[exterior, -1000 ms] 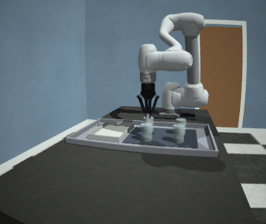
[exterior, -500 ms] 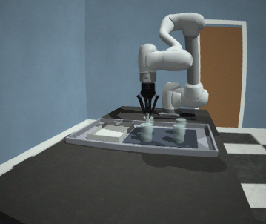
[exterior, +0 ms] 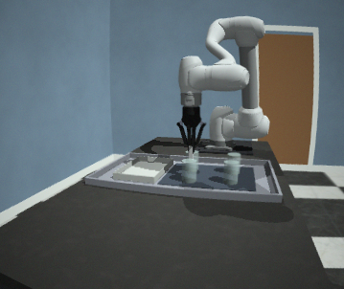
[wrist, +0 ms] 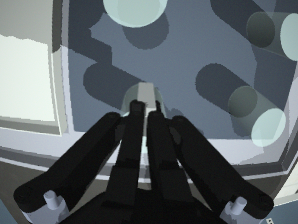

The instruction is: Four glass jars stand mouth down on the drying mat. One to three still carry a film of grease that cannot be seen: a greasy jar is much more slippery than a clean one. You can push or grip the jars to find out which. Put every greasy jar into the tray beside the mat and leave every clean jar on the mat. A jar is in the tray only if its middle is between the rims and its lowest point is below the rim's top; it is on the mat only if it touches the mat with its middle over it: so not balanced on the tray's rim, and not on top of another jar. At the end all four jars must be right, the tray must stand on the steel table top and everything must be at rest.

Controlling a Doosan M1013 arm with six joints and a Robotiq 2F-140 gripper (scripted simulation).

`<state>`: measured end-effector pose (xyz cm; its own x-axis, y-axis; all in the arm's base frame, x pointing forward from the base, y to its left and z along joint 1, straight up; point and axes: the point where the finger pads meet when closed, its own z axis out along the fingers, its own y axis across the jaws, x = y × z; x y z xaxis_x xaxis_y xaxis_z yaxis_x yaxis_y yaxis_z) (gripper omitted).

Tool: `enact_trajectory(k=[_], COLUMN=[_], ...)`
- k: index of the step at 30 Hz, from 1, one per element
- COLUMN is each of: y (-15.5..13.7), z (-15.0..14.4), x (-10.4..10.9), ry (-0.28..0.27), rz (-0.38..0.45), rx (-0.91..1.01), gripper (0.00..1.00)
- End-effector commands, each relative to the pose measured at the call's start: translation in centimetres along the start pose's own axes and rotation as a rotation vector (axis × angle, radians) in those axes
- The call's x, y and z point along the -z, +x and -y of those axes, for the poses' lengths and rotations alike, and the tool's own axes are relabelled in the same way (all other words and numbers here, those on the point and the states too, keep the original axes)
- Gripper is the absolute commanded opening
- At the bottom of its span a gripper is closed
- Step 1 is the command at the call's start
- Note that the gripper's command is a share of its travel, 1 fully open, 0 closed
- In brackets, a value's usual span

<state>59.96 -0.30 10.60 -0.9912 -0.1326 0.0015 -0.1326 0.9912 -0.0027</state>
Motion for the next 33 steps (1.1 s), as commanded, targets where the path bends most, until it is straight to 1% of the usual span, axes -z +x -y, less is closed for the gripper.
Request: enact_trajectory(k=[1,16,26,33], y=[0.0,-0.2,2.3,2.5], z=[0.0,0.0,0.0,0.0], x=[0.0,0.2,-0.6,-0.6], ry=[0.000,0.000,0.000,0.000], rz=[0.000,0.000,0.000,0.000], rx=[0.000,0.000,0.000,0.000], gripper=[0.00,0.00,0.00,0.00])
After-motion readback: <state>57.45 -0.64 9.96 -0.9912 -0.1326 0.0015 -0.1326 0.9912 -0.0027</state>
